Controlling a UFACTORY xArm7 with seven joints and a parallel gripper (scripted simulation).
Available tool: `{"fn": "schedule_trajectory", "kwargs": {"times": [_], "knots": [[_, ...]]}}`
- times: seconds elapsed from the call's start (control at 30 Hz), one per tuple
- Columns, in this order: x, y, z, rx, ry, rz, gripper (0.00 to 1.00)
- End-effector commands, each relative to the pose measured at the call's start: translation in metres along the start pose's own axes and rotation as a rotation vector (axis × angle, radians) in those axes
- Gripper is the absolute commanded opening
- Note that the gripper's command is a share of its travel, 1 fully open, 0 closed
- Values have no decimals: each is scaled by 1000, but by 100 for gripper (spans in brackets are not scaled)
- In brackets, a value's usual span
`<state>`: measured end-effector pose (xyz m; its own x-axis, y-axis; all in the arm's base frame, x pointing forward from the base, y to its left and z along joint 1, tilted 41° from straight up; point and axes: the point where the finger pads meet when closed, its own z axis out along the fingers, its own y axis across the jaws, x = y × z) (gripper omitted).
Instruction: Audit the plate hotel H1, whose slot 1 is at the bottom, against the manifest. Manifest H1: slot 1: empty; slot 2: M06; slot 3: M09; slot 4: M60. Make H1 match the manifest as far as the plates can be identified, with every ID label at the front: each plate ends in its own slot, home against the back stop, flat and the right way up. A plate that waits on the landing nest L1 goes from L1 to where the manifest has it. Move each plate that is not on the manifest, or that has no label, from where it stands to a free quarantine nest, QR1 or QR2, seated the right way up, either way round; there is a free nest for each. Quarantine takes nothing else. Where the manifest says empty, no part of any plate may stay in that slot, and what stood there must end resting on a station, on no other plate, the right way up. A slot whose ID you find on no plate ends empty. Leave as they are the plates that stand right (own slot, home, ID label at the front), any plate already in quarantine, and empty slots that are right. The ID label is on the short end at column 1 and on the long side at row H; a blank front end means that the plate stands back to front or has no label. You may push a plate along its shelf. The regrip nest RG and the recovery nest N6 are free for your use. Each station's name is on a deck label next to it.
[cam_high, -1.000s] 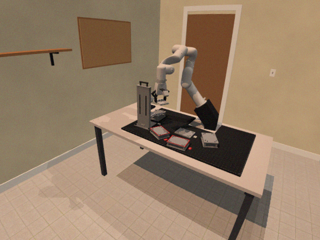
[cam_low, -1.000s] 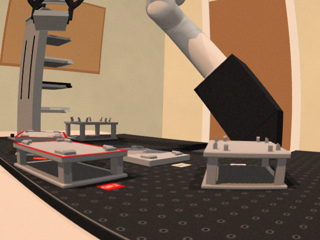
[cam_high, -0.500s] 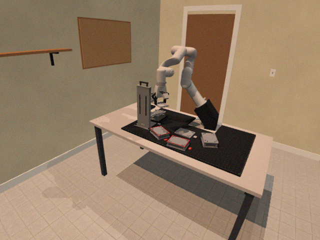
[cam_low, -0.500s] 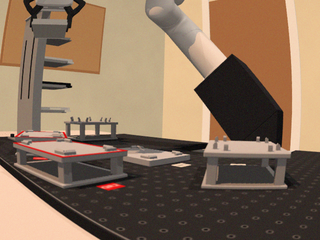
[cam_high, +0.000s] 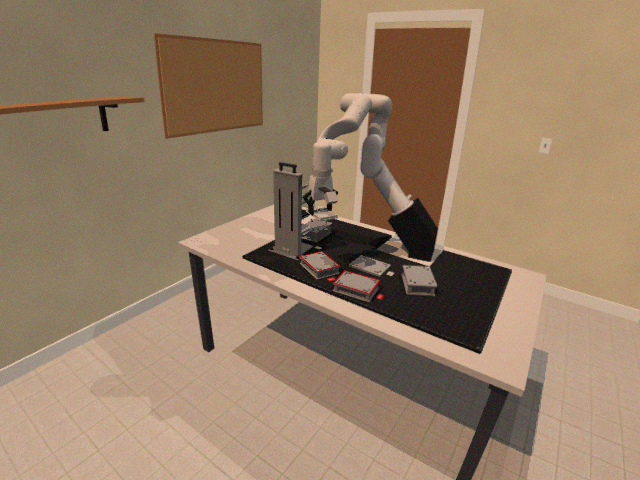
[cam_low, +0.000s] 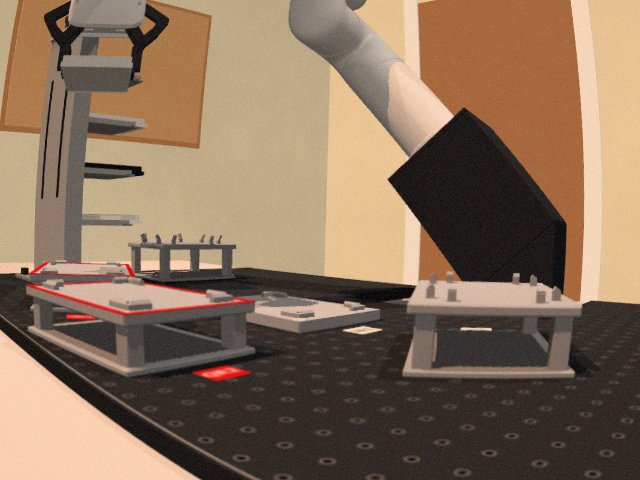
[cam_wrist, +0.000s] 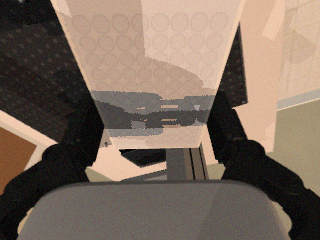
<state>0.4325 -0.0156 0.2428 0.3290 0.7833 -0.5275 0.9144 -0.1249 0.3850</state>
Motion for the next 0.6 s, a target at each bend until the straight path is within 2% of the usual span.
{"fn": "schedule_trajectory", "kwargs": {"times": [0.0, 0.57], "knots": [[1, 1, 3, -4, 1, -1, 0], [1, 1, 29, -4, 1, -1, 0]]}}
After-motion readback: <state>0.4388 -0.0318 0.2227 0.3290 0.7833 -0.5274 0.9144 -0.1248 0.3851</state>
